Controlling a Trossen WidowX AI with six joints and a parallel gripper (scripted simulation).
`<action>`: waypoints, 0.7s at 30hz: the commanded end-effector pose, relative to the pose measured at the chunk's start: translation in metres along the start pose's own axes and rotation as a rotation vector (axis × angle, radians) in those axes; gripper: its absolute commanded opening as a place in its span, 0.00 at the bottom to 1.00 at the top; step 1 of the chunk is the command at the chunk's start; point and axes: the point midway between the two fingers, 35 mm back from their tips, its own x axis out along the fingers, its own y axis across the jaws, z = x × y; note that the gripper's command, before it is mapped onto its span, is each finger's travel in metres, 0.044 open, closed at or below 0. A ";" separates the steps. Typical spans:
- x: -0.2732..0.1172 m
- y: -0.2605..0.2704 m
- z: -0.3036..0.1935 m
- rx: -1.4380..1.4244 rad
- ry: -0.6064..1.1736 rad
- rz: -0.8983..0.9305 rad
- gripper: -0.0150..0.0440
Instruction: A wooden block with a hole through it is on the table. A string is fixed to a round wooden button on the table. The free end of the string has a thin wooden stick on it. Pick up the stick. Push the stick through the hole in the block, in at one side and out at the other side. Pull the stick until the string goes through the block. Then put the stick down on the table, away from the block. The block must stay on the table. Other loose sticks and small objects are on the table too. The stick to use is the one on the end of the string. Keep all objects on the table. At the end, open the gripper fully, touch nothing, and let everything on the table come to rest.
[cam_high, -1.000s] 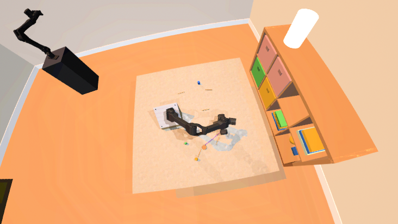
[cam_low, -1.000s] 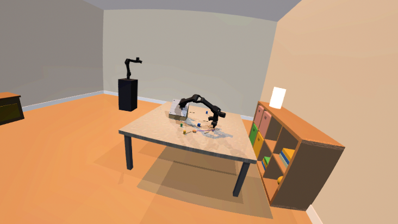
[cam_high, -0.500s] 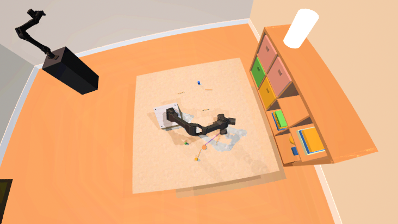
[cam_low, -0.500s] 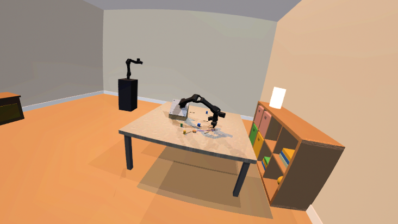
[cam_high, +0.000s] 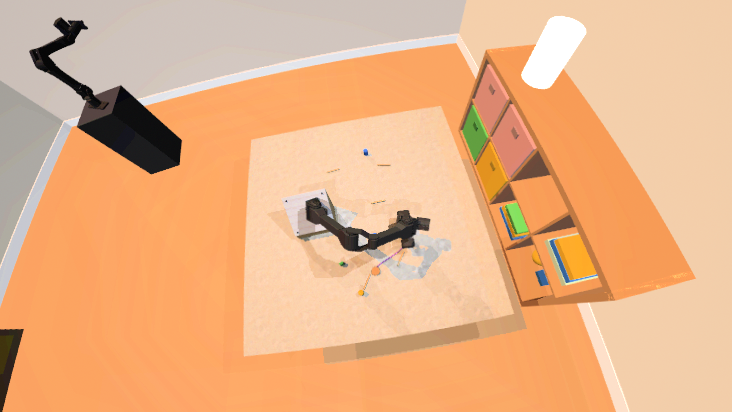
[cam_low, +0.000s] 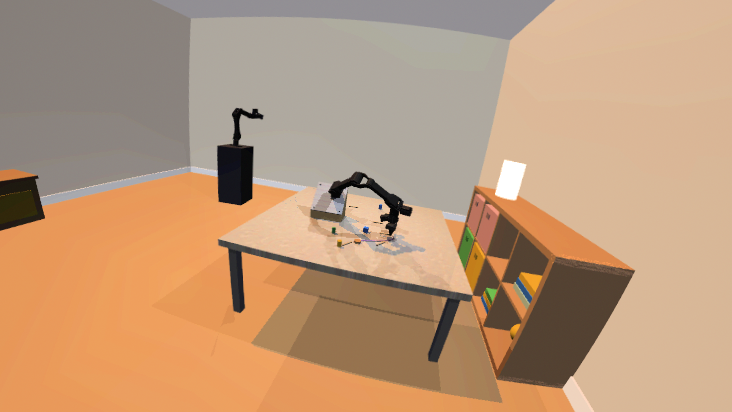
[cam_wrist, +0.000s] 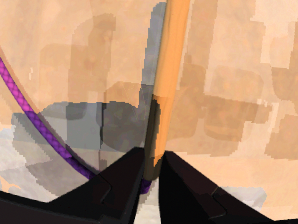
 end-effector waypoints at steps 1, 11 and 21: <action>0.001 -0.001 0.007 -0.007 -0.003 -0.004 0.25; 0.001 -0.001 0.019 -0.008 -0.003 -0.004 0.25; 0.001 -0.001 0.031 -0.008 -0.004 -0.004 0.25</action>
